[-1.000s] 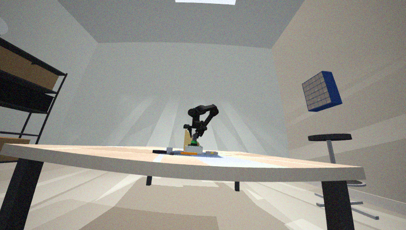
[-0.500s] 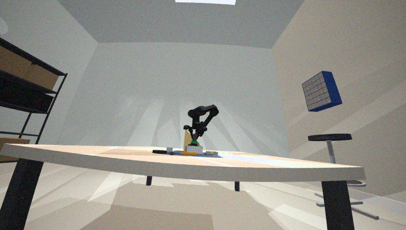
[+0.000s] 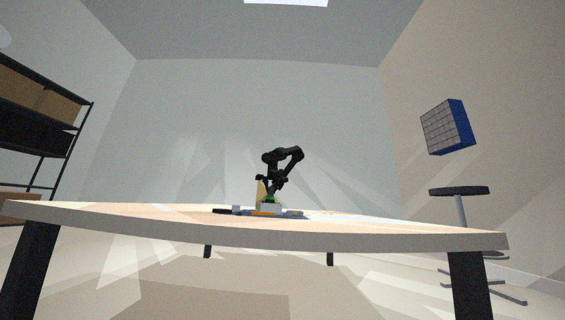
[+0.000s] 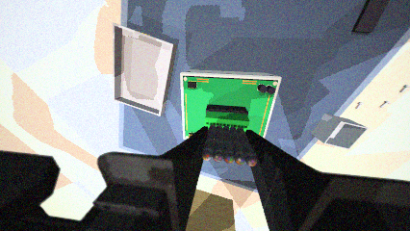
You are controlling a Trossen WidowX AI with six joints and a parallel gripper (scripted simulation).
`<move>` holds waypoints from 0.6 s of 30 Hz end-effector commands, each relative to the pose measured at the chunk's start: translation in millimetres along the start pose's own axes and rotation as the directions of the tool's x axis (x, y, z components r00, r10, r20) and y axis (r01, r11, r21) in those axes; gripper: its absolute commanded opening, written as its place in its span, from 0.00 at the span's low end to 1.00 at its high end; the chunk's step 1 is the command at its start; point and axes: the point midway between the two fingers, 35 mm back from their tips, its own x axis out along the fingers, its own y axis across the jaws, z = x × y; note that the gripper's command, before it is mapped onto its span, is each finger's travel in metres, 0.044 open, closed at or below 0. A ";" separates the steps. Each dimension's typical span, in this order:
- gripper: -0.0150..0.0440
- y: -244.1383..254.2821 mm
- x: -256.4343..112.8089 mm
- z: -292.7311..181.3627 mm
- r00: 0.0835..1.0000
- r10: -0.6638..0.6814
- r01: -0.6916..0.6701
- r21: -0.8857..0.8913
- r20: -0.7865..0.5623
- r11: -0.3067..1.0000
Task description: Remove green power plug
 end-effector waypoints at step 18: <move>0.25 -12.9 -20.0 -0.8 0.992 0.129 -0.129 0.006 0.000 0.992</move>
